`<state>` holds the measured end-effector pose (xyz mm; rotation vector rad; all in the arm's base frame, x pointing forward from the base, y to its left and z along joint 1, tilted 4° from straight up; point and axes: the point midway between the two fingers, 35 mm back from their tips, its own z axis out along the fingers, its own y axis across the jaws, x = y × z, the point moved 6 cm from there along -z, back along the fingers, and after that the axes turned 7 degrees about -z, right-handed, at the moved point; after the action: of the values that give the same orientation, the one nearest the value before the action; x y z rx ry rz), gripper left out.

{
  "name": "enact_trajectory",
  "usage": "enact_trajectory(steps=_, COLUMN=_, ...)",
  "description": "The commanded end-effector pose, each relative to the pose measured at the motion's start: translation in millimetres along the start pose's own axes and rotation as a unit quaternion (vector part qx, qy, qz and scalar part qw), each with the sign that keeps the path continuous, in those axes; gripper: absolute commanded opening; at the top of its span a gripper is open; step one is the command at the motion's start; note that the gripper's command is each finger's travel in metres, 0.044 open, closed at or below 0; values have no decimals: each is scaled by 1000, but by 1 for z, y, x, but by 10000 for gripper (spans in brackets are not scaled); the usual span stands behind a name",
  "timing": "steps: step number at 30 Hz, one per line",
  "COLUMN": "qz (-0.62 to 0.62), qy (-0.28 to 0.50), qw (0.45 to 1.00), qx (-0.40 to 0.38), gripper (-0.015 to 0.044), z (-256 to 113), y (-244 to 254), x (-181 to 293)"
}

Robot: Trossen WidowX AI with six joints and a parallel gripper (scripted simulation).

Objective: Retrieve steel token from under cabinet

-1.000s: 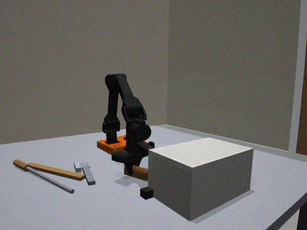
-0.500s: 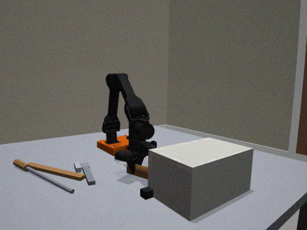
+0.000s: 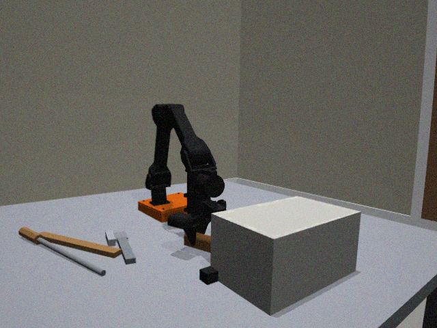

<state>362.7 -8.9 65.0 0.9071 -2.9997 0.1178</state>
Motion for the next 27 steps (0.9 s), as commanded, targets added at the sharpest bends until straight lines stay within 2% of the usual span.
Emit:
enact_trajectory(steps=1, qz=-3, qy=0, qw=1000, qx=-4, gripper=0, z=1, y=8, x=0)
enact_trajectory(steps=27, qz=-3, qy=1, qw=1000, qx=-4, gripper=0, z=1, y=9, x=20)
